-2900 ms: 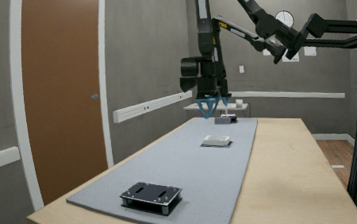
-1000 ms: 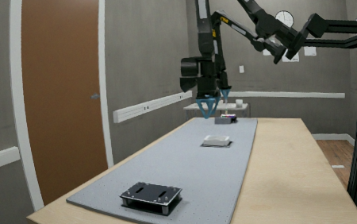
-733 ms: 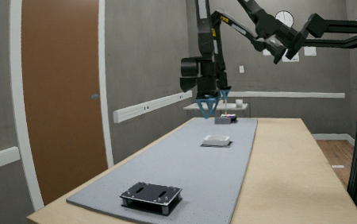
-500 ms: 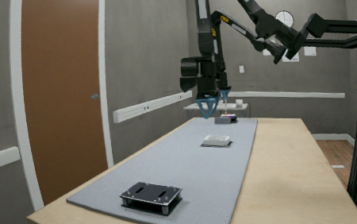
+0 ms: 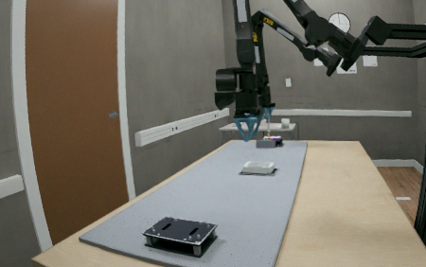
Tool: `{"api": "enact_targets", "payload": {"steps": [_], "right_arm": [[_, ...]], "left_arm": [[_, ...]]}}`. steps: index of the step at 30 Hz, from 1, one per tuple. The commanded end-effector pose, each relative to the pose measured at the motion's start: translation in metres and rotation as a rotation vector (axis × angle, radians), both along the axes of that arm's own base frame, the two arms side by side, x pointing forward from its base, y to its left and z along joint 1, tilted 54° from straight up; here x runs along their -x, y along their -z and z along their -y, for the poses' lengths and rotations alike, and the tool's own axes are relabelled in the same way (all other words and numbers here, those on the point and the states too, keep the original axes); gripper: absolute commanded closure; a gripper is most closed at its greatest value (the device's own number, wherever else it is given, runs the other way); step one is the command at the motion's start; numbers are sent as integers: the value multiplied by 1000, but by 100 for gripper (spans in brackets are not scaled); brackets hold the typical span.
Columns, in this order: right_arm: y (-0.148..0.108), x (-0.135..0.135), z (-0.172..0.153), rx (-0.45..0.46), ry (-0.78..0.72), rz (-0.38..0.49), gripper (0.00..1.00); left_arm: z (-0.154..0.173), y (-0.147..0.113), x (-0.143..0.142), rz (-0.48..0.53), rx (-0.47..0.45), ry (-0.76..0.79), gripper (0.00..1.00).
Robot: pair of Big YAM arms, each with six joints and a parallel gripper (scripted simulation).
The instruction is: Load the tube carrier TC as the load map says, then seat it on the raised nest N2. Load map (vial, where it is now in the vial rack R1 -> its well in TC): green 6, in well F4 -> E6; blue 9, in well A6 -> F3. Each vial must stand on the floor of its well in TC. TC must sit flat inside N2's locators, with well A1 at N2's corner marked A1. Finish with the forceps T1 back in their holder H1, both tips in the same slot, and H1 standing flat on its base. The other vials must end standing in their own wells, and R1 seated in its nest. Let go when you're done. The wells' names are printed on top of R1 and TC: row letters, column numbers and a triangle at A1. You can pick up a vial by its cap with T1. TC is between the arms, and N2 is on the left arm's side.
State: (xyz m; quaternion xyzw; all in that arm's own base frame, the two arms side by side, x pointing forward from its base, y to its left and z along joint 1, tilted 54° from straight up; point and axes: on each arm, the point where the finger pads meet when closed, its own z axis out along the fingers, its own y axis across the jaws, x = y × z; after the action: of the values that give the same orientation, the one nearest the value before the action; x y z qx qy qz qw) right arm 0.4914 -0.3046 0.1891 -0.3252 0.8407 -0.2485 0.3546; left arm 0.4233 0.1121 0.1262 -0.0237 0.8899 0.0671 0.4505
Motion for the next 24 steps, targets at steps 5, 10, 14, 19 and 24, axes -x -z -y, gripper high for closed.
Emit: {"api": "enact_targets", "payload": {"steps": [5, 10, 14, 19, 24], "right_arm": [[-10, -2, -19, 6, -2, 26, 91], [-9, -2, -27, 5, -2, 26, 91], [-8, -2, -30, 5, -2, 26, 91], [-6, -2, -38, 4, -2, 25, 91], [-5, -3, -46, 4, -2, 27, 91]], "left_arm": [[0, 0, 0, 1, -3, 3, 0], [0, 0, 0, 1, -3, 3, 0], [0, 0, 0, 1, -3, 3, 0], [0, 0, 0, 1, -3, 3, 0], [0, 0, 0, 1, -3, 3, 0]]}}
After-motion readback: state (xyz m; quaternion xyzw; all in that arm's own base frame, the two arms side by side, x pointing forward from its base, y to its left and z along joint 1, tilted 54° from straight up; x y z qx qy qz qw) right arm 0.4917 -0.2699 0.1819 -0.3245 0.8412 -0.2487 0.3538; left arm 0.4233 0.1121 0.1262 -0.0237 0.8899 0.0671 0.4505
